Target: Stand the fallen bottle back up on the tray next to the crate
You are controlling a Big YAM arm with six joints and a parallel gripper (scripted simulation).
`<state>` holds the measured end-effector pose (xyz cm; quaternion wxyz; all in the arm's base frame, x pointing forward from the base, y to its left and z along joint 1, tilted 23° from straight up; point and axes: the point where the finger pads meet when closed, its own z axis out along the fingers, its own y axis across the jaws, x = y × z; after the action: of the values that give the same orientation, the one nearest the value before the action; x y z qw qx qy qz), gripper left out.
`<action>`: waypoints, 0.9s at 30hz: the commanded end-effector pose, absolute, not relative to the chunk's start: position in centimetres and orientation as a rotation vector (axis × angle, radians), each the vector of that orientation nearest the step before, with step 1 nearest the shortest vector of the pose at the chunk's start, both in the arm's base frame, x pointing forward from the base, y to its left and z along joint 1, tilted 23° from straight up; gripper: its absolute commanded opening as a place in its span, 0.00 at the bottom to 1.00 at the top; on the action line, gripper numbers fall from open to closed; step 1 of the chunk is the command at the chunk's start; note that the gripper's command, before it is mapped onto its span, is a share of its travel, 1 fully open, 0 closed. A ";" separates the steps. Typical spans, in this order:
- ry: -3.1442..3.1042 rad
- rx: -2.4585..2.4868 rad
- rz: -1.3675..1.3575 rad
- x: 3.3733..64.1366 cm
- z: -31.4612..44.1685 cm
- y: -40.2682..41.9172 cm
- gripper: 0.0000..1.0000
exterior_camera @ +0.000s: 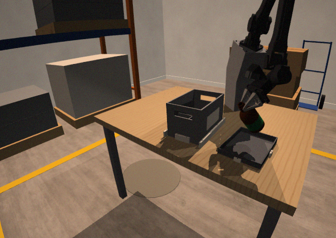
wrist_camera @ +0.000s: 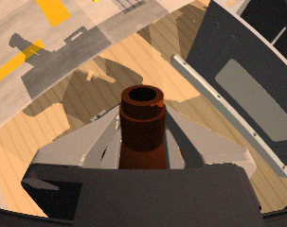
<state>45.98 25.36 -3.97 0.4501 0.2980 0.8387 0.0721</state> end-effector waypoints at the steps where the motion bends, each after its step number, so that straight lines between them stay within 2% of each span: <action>1: 2.062 0.732 0.198 45.9 -4.0 26.1 0.00; 27: 1.997 0.709 0.155 45.9 -4.2 26.1 0.00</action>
<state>45.98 25.17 -4.17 0.4778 0.3011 0.8232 0.0588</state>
